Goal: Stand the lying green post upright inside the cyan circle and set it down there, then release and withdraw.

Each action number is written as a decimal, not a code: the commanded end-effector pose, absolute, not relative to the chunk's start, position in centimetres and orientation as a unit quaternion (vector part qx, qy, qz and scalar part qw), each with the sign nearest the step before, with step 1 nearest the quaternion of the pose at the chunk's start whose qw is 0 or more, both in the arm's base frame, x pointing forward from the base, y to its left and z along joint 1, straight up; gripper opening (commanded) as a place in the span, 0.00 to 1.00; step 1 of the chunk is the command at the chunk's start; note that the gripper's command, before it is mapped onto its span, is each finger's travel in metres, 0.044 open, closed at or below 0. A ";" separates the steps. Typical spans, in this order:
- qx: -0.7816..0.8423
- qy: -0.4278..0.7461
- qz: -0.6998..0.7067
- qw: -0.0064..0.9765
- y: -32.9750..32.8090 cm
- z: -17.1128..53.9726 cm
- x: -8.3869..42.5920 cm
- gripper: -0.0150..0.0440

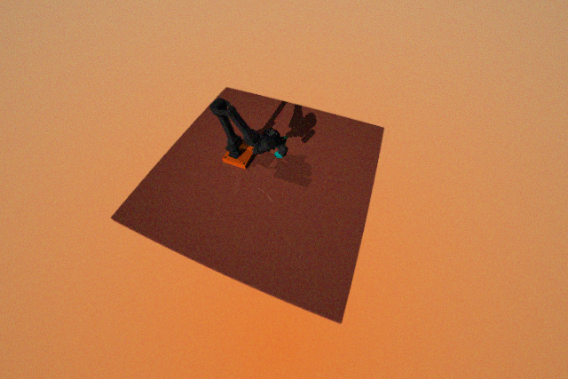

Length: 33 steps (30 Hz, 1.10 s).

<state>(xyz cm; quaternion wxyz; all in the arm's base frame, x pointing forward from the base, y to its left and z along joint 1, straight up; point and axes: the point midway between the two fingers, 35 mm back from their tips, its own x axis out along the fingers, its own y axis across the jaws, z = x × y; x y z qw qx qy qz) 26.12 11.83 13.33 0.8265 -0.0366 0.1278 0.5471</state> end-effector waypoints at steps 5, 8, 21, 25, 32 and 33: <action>-0.033 0.108 0.554 0.825 11.6 13.5 25.6 0.29; -0.033 0.102 0.556 0.824 11.5 13.6 25.4 0.29; -0.031 0.074 0.564 0.822 11.2 13.7 24.5 0.29; -0.031 0.066 0.567 0.821 11.1 13.7 24.2 0.29; -0.032 0.052 0.572 0.818 10.9 13.8 23.6 0.29; -0.032 0.050 0.572 0.818 10.9 13.8 23.6 0.29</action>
